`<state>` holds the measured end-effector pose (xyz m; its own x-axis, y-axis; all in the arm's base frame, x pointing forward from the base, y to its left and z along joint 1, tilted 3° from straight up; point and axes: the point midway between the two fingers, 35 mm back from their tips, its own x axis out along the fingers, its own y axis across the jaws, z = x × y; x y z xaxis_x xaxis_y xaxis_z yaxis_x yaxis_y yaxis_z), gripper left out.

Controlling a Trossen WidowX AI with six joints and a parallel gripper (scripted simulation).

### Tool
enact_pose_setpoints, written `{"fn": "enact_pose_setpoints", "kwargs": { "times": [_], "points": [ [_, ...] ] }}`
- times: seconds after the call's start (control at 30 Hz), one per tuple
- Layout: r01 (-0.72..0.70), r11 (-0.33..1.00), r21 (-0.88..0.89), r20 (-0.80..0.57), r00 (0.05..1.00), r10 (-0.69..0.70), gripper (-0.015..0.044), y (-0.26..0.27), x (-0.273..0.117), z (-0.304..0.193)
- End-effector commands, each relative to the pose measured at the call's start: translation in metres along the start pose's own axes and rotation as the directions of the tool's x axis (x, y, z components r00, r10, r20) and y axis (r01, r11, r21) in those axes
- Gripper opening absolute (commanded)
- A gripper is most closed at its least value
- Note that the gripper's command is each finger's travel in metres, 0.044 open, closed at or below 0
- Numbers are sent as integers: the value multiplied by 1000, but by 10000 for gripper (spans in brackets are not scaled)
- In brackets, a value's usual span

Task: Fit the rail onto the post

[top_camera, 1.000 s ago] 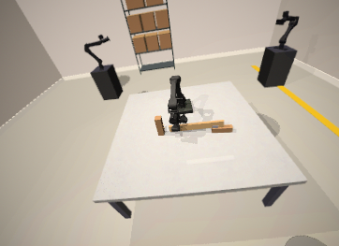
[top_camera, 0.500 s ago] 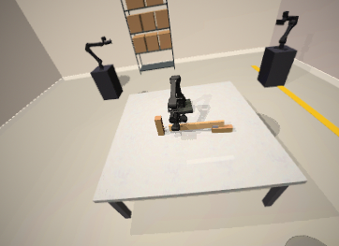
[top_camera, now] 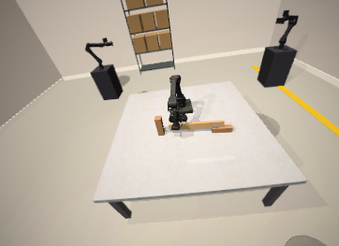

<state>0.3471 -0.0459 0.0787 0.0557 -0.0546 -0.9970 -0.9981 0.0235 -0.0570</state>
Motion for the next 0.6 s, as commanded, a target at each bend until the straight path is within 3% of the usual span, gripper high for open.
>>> {"fn": "enact_pose_setpoints", "kwargs": {
  "times": [0.0,0.57],
  "points": [
    [11,1000,2,6,1000,-11,0,-2,-6,1],
    [11,1000,2,6,1000,-11,0,-1,-14,1]
  ]
}}
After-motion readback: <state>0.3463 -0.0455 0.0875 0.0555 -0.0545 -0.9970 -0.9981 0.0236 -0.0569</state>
